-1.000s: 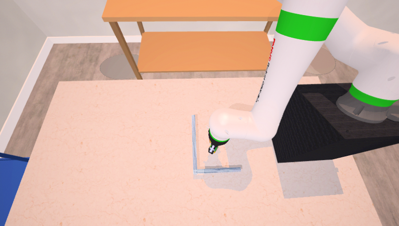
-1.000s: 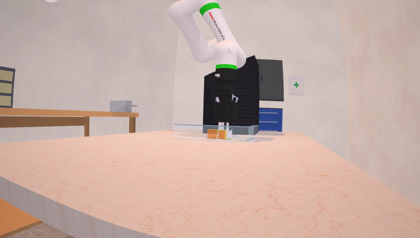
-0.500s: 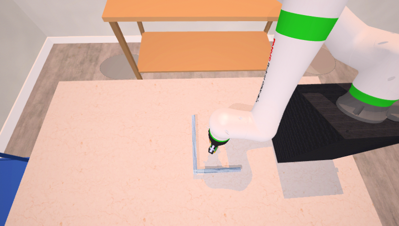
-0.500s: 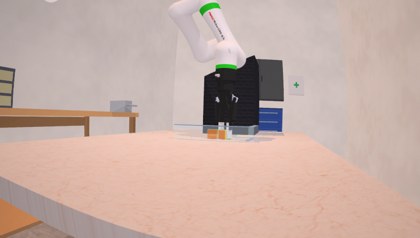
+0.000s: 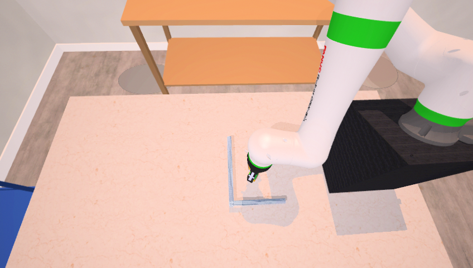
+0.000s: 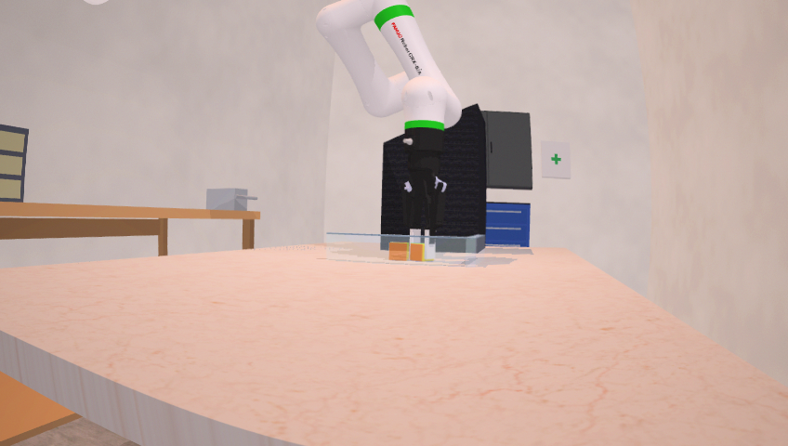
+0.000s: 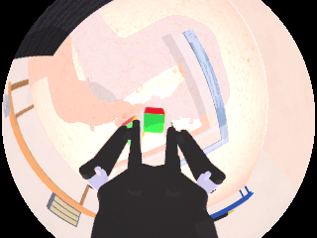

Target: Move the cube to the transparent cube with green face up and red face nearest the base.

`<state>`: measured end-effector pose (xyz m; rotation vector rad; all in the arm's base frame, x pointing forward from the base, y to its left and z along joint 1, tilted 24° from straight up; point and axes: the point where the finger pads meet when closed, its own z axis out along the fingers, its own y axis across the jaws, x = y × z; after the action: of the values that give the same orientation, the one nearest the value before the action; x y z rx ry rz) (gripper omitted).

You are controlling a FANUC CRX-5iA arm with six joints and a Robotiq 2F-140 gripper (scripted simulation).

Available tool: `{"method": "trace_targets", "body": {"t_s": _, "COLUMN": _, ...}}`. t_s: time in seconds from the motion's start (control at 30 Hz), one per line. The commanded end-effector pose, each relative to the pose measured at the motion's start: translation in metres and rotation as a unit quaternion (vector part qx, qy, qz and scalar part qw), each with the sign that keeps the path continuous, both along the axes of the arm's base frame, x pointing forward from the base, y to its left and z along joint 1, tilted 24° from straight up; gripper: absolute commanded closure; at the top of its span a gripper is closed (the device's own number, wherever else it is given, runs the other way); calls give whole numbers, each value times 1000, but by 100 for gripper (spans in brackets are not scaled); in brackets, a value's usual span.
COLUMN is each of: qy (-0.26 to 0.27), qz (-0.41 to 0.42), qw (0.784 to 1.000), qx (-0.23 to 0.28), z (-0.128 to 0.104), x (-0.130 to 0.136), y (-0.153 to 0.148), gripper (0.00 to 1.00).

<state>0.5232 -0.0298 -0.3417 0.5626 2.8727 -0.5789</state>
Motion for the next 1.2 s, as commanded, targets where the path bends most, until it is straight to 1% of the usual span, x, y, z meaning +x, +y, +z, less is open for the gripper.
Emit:
{"method": "trace_targets", "body": {"t_s": 0.0, "qy": 0, "qz": 0, "qw": 1000, "qx": 0, "z": 0, "x": 0, "y": 0, "gripper": 100}}
{"method": "trace_targets", "body": {"t_s": 0.17, "qy": 0, "qz": 0, "qw": 1000, "qx": 0, "z": 0, "x": 0, "y": 0, "gripper": 100}}
{"method": "trace_targets", "body": {"t_s": 0.3, "qy": 0, "qz": 0, "qw": 1000, "qx": 0, "z": 5, "x": -1, "y": 2, "gripper": 100}}
{"method": "trace_targets", "body": {"t_s": 0.5, "qy": 0, "qz": 0, "qw": 1000, "qx": 0, "z": 23, "x": -2, "y": 10, "gripper": 100}}
{"method": "trace_targets", "body": {"t_s": 0.57, "qy": 0, "qz": 0, "qw": 1000, "qx": 0, "z": 23, "x": -2, "y": 10, "gripper": 100}}
{"method": "trace_targets", "body": {"t_s": 0.9, "qy": 0, "qz": 0, "qw": 1000, "qx": 0, "z": 58, "x": -5, "y": 25, "gripper": 100}}
{"method": "trace_targets", "body": {"t_s": 1.03, "qy": 0, "qz": 0, "qw": 1000, "qx": 0, "z": 64, "x": -6, "y": 28, "gripper": 100}}
{"method": "trace_targets", "body": {"t_s": 1.17, "qy": 0, "qz": 0, "qw": 1000, "qx": 0, "z": 65, "x": -6, "y": 29, "gripper": 100}}
